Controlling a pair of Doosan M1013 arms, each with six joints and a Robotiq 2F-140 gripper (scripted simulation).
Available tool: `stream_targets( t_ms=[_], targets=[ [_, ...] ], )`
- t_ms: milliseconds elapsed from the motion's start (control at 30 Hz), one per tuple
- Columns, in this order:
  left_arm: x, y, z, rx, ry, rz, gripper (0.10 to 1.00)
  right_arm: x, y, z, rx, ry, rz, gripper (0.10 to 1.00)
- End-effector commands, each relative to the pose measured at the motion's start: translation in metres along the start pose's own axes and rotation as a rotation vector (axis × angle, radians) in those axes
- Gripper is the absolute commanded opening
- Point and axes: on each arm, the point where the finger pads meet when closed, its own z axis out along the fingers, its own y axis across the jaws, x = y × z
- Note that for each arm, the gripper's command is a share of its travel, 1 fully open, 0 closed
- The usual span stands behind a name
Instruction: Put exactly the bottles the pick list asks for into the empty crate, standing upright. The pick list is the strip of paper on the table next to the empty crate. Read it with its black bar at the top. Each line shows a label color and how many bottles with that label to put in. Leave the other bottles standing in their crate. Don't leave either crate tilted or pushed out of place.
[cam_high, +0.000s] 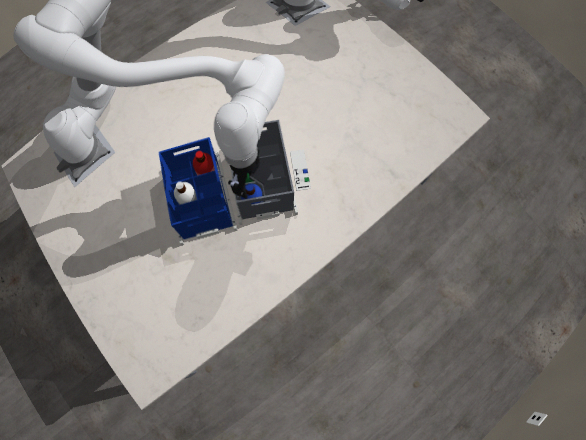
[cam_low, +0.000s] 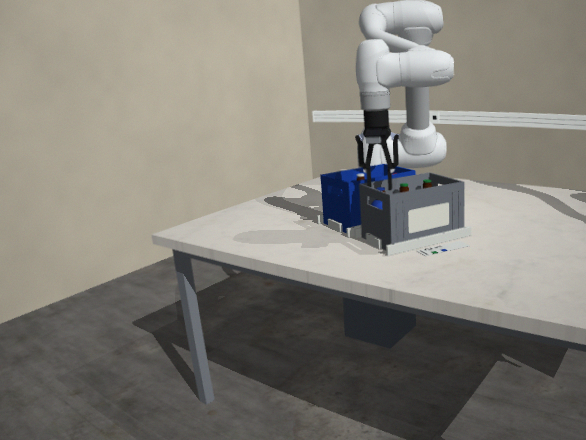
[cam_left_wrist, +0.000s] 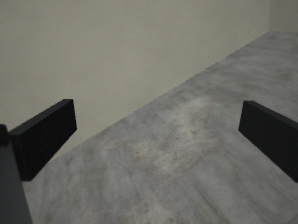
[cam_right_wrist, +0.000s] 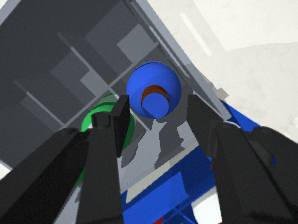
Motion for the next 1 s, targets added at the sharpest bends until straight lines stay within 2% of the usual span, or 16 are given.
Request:
stream_targets(
  t_ms=[0, 833, 967],
  targets=[
    [0.001, 0.0, 0.0, 0.0, 0.001, 0.0, 1.0, 0.0, 0.0, -0.006, 0.001, 0.001, 0.0, 0.442],
    [0.001, 0.0, 0.0, 0.0, 0.001, 0.0, 1.0, 0.0, 0.0, -0.067, 0.001, 0.001, 0.0, 0.442],
    [0.001, 0.0, 0.0, 0.0, 0.001, 0.0, 1.0, 0.0, 0.0, -0.067, 0.001, 0.001, 0.0, 0.442]
  ],
)
